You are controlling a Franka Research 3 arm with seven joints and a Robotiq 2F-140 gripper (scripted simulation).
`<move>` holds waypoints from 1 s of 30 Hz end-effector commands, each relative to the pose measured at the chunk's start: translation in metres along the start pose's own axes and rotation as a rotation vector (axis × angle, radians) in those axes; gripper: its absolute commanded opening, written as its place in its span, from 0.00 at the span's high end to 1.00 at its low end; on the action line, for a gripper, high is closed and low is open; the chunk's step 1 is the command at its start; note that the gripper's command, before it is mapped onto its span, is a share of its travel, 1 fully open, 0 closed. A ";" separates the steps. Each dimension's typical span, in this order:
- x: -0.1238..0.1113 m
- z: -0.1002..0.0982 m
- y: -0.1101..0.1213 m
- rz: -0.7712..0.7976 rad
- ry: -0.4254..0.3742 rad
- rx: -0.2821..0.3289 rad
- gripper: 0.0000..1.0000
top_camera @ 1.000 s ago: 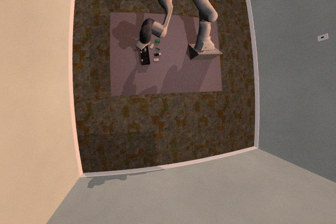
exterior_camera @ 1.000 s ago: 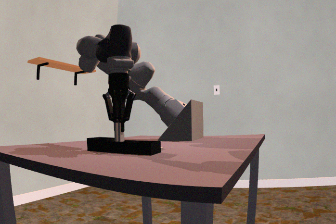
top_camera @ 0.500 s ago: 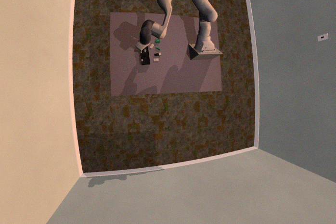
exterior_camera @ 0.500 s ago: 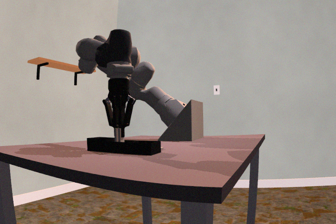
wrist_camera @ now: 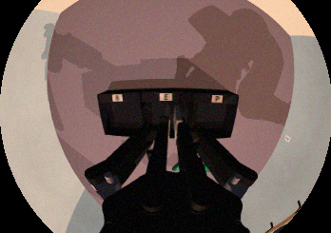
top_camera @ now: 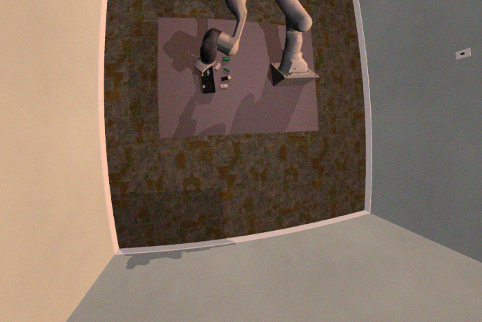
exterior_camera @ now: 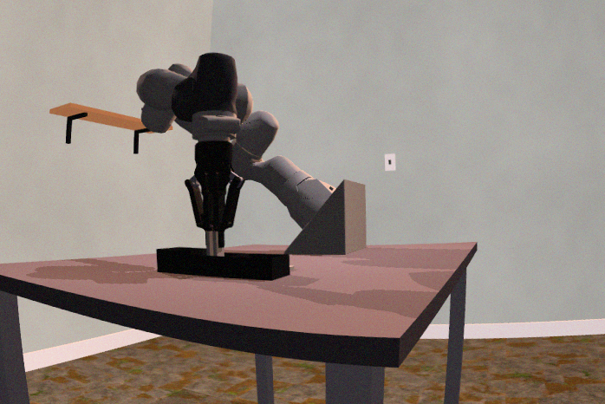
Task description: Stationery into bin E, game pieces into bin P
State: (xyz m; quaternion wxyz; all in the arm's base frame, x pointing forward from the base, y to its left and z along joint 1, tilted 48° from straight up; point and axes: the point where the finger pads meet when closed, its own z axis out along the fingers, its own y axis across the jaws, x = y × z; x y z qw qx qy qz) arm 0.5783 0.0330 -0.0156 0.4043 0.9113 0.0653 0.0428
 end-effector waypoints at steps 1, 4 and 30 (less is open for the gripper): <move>0.000 0.001 -0.001 0.003 0.001 0.000 0.95; 0.000 0.001 -0.001 0.003 0.001 0.000 0.95; 0.000 -0.004 -0.001 0.003 0.001 0.000 0.95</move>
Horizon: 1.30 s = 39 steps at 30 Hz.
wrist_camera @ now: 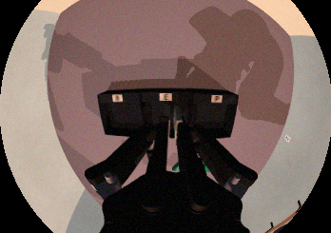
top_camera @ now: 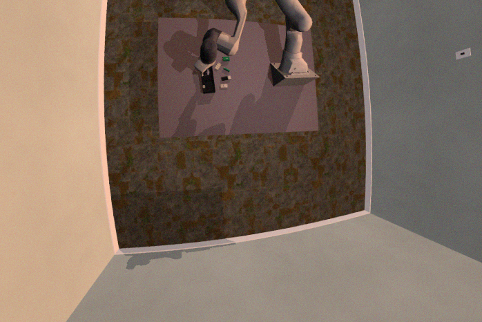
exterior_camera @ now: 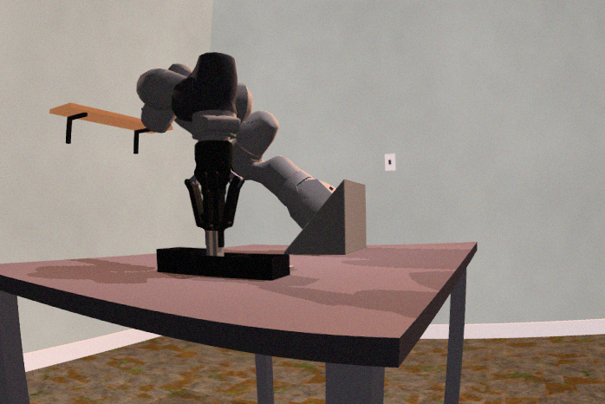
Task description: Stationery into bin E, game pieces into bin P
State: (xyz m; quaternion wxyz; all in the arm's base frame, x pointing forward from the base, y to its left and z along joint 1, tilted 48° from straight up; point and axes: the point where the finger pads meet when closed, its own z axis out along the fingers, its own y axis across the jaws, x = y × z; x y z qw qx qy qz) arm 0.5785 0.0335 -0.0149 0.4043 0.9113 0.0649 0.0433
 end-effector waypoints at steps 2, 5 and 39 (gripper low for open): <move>-0.001 -0.005 -0.001 0.002 0.001 0.000 0.95; -0.001 -0.009 -0.001 0.002 0.001 0.000 0.95; -0.001 -0.058 -0.006 0.002 0.001 0.000 0.95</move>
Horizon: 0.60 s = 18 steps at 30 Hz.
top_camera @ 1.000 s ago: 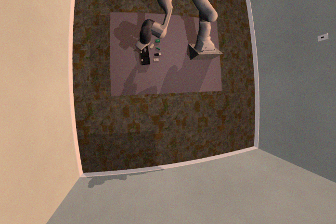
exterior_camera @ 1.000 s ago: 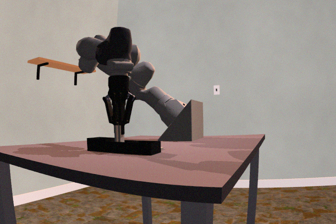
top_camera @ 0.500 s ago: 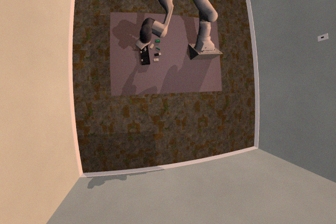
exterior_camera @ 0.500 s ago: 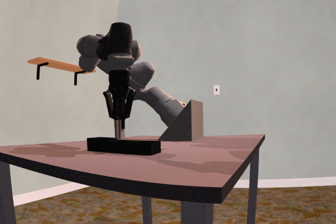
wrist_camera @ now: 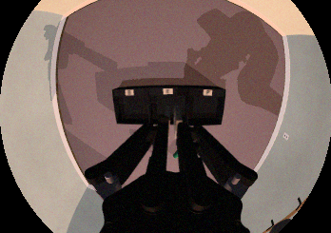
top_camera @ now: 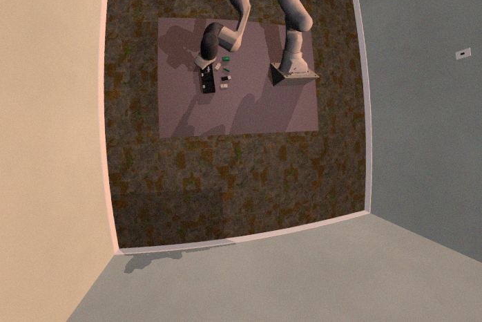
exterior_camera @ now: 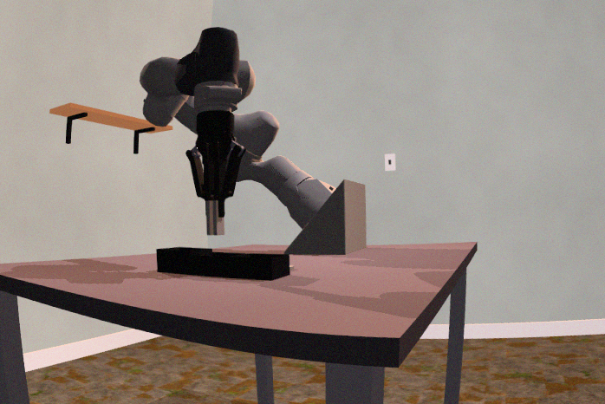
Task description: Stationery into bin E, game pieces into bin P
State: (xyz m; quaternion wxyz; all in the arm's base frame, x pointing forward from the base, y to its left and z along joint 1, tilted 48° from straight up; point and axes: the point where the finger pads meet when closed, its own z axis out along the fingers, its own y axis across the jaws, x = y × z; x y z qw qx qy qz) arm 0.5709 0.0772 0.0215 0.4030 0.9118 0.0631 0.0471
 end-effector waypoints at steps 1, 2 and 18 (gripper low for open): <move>-0.001 0.000 -0.008 -0.005 -0.005 -0.003 0.95; -0.002 0.000 -0.013 -0.005 -0.005 -0.003 0.95; -0.005 0.000 -0.082 -0.005 -0.005 -0.003 0.95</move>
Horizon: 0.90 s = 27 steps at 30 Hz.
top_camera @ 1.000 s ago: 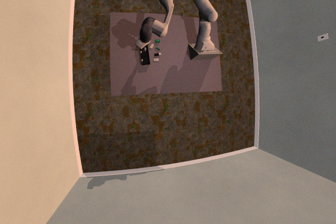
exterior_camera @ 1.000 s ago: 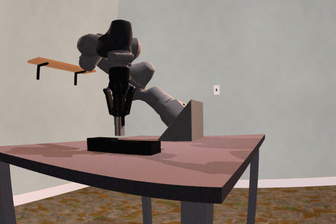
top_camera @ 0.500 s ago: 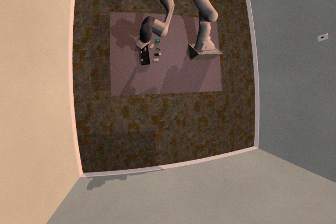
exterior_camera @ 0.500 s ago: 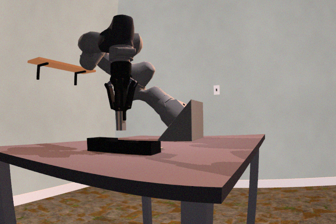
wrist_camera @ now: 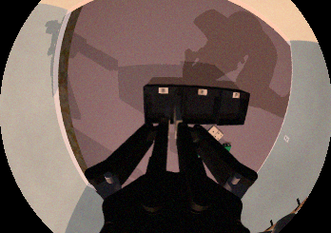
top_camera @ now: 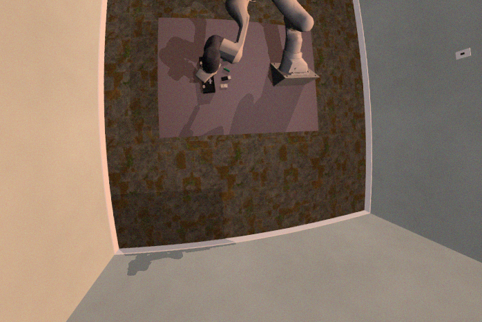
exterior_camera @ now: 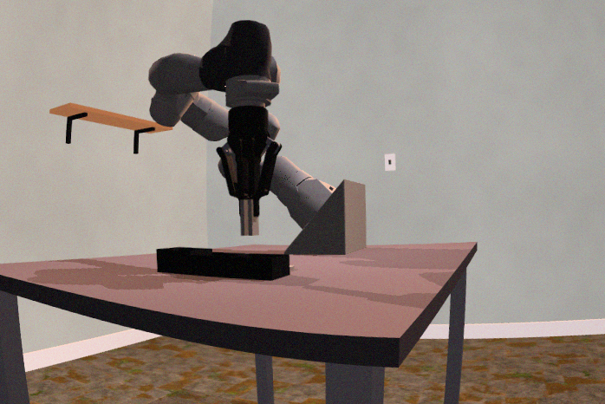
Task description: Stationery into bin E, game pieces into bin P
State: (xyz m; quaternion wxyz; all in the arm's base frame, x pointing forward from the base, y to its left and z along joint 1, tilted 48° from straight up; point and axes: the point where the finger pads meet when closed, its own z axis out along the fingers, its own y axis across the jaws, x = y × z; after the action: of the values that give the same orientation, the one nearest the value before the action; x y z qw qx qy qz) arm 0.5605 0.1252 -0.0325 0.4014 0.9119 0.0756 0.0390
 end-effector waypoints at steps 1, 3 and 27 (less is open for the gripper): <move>0.000 0.000 -0.009 0.024 0.000 -0.008 0.95; 0.000 0.000 -0.009 0.024 0.000 -0.008 0.95; 0.000 0.059 -0.009 0.024 0.000 -0.008 0.95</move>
State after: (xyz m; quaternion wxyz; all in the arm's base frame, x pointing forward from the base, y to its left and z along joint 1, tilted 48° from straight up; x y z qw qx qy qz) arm 0.5652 0.0924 -0.0718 0.4075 0.9099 0.0669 0.0397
